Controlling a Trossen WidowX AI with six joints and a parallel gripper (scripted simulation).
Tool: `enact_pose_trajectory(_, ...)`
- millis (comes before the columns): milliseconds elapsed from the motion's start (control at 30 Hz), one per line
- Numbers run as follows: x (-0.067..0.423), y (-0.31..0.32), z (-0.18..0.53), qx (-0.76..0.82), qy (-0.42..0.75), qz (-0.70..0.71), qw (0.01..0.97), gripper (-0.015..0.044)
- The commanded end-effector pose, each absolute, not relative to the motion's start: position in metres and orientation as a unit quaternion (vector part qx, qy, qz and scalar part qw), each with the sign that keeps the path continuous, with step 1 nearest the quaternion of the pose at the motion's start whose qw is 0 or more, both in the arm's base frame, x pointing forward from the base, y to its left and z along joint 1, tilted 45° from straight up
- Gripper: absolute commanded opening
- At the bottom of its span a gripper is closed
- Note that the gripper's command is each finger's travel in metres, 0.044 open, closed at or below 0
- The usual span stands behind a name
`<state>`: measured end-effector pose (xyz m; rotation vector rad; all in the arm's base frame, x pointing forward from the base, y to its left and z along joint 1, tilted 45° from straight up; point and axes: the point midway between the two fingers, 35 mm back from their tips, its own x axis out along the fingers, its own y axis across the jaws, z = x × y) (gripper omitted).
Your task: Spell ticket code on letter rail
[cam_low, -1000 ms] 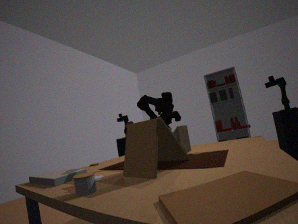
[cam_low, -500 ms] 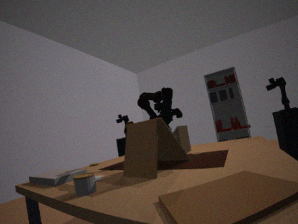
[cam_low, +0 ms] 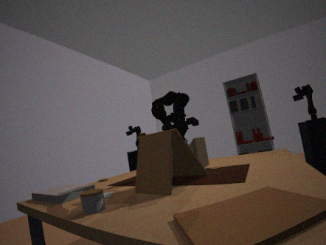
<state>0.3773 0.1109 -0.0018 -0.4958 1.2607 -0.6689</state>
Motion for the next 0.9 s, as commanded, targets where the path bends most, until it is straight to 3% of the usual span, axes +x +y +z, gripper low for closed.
enact_pose_trajectory(0,0.3756,0.1094,0.0010,-0.200,0.615,-0.335,0.685,0.0000)
enact_pose_trajectory(867,0.3823,0.1038,-0.0030,-0.200,0.615,-0.335,0.685,0.0000)
